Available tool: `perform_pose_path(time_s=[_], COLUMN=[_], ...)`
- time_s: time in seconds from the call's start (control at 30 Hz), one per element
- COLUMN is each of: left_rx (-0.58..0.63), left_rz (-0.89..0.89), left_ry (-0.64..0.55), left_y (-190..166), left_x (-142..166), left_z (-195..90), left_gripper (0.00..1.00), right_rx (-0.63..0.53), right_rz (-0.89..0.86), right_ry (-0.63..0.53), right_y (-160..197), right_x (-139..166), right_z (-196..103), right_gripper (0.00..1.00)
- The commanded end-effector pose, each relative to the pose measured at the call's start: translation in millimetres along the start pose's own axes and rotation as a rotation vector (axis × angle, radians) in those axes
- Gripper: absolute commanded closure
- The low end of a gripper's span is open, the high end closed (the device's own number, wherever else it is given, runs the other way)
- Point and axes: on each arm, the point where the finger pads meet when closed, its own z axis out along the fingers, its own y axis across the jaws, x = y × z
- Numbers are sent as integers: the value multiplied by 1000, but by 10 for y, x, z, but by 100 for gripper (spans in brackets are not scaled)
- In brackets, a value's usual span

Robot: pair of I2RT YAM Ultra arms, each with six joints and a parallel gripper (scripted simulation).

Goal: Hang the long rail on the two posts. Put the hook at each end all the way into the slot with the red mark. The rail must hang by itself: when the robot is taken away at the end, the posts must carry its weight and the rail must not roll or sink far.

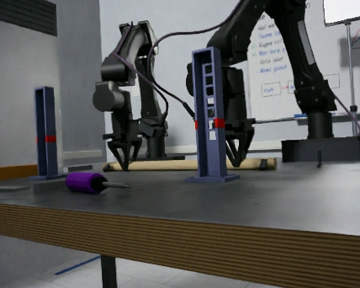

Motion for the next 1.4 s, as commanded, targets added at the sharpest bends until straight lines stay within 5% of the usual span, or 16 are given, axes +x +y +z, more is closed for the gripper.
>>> perform_pose_path(time_s=[0.0, 0.37, 0.93, 1.37], left_rx=[-1, -128, -566, -680], left_rz=[18, 32, 25, 22], left_ry=[-2, -2, 1, 1], left_y=[24, 17, 33, 197], left_x=[-13, -15, -8, -36], left_z=[-57, -243, -663, -793], left_gripper=[81, 81, 81, 81], right_rx=[14, 141, 576, 691], right_rz=[18, 34, 31, 28], right_ry=[-11, -10, 2, 4], right_y=[32, 79, 29, -147], right_x=[6, 7, 2, 31], right_z=[-87, -267, -695, -831], right_gripper=[81, 81, 81, 81])
